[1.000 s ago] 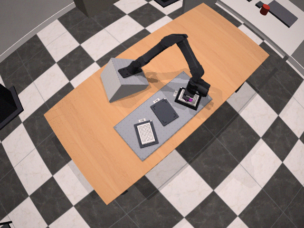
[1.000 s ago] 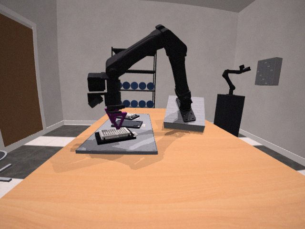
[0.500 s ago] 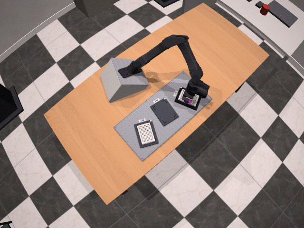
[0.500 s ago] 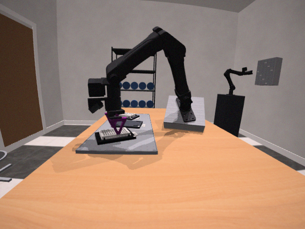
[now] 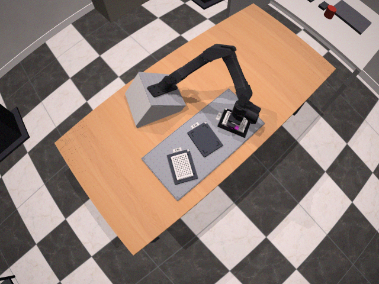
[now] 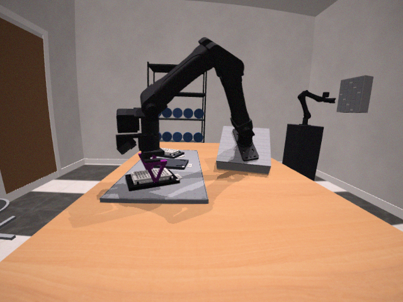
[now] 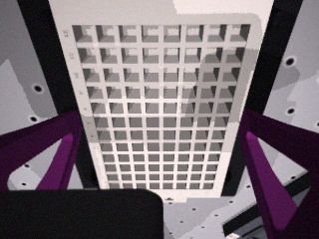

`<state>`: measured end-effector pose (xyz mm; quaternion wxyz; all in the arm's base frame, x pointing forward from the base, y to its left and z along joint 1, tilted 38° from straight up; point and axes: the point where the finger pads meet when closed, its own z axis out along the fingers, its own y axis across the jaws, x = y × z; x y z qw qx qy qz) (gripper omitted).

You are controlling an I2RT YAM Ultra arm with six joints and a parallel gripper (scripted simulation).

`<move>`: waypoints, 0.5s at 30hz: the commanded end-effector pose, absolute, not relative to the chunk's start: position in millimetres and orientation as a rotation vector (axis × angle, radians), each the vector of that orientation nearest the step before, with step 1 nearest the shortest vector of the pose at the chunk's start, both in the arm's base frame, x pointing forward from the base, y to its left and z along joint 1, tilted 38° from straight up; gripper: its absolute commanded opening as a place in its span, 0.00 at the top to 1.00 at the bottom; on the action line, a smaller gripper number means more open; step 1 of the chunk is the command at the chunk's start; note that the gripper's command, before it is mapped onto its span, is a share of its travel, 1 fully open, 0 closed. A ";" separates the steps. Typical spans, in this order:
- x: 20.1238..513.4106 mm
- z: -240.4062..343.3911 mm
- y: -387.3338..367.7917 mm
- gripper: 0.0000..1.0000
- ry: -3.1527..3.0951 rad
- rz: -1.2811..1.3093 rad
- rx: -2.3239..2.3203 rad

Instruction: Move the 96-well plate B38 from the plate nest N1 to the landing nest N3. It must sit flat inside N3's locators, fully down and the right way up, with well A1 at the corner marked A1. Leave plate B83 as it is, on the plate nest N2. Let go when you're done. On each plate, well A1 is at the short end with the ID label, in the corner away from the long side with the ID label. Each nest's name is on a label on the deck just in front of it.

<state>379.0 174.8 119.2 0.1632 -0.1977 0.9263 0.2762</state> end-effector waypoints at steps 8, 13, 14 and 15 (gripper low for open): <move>383.3 124.1 173.3 0.00 2.621 0.781 -0.555; 383.3 124.1 173.4 0.00 2.621 0.781 -0.555; 383.3 124.1 173.4 1.00 2.621 0.781 -0.555; 383.3 124.1 173.4 1.00 2.621 0.781 -0.555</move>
